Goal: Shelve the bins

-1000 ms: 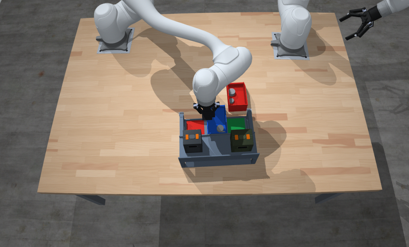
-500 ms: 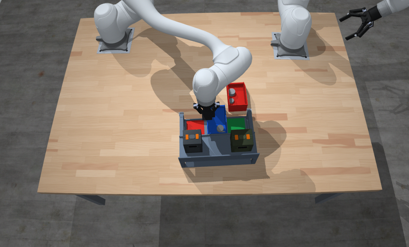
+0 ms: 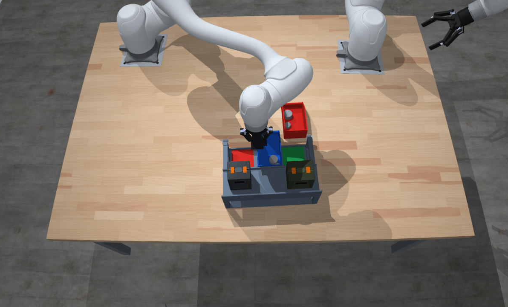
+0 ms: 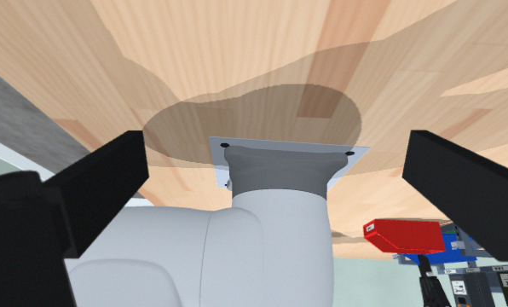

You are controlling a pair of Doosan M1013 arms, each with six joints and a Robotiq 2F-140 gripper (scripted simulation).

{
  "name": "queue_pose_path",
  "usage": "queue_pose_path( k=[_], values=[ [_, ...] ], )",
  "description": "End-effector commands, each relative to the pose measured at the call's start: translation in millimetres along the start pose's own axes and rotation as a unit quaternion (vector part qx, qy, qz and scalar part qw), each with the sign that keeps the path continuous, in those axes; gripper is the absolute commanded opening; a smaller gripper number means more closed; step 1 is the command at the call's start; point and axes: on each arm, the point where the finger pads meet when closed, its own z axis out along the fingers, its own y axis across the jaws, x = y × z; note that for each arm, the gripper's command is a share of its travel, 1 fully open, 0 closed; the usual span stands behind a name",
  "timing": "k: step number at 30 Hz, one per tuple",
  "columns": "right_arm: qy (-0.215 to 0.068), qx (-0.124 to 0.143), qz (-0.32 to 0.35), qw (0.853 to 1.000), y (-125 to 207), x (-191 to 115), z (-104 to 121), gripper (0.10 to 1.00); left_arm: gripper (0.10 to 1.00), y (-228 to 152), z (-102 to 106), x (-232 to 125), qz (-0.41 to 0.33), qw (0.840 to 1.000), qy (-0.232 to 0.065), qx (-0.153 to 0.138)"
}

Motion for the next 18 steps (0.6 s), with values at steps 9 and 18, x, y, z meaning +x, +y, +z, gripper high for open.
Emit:
queue_pose_path(
  k=[9, 18],
  values=[
    [0.000, 0.001, 0.000, 1.000, -0.3, 0.1, -1.4, 0.154, 1.000, -0.1, -0.4, 0.0, 0.000, 1.000, 0.000, 0.000],
    [0.000, 0.001, 0.000, 1.000, -0.3, -0.1, -2.8, 0.154, 1.000, -0.1, -0.4, 0.0, 0.000, 1.000, 0.000, 0.000]
  ],
)
